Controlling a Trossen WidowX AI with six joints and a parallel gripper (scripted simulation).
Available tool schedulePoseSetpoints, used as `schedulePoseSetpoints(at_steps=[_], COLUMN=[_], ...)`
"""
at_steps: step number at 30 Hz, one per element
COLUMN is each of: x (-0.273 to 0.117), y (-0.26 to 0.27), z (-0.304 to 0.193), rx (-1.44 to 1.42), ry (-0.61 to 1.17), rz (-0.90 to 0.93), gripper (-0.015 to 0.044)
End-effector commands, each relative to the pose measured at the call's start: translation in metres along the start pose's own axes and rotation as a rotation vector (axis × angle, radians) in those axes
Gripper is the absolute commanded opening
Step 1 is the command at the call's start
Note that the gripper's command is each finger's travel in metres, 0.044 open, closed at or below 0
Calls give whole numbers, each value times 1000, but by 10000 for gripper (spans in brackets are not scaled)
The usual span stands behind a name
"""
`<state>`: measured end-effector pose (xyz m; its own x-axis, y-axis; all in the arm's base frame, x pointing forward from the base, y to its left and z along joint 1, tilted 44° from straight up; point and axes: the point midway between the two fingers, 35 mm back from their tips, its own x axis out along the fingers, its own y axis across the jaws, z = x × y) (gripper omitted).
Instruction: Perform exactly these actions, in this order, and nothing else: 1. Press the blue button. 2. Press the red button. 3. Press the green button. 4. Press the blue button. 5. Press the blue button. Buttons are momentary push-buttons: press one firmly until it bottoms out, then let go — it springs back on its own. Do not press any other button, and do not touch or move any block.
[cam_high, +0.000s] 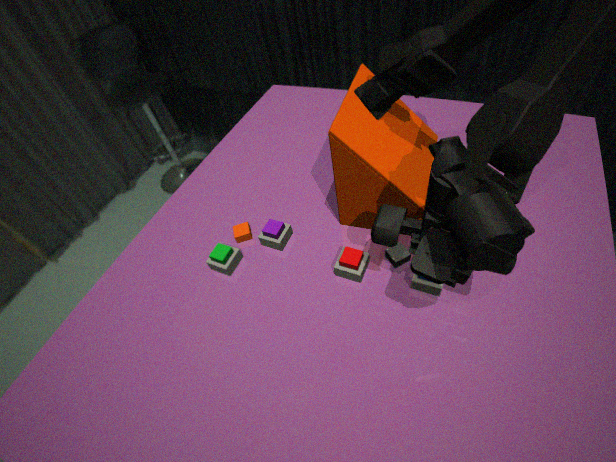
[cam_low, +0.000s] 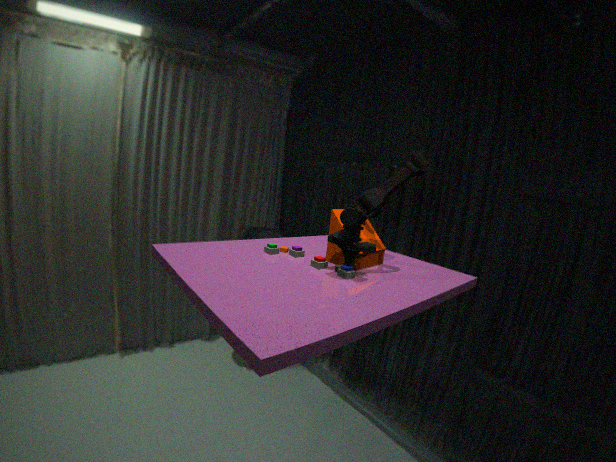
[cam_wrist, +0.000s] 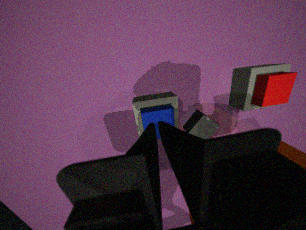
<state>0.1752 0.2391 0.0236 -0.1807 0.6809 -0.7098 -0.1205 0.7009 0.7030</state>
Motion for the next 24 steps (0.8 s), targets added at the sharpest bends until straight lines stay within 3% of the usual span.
schedulePoseSetpoints(at_steps=[1,24], x=[7,7], y=[-3,-1], z=[-1,-1], rx=[12,4], ry=[3,4], rz=[-8,-1], gripper=[20,20])
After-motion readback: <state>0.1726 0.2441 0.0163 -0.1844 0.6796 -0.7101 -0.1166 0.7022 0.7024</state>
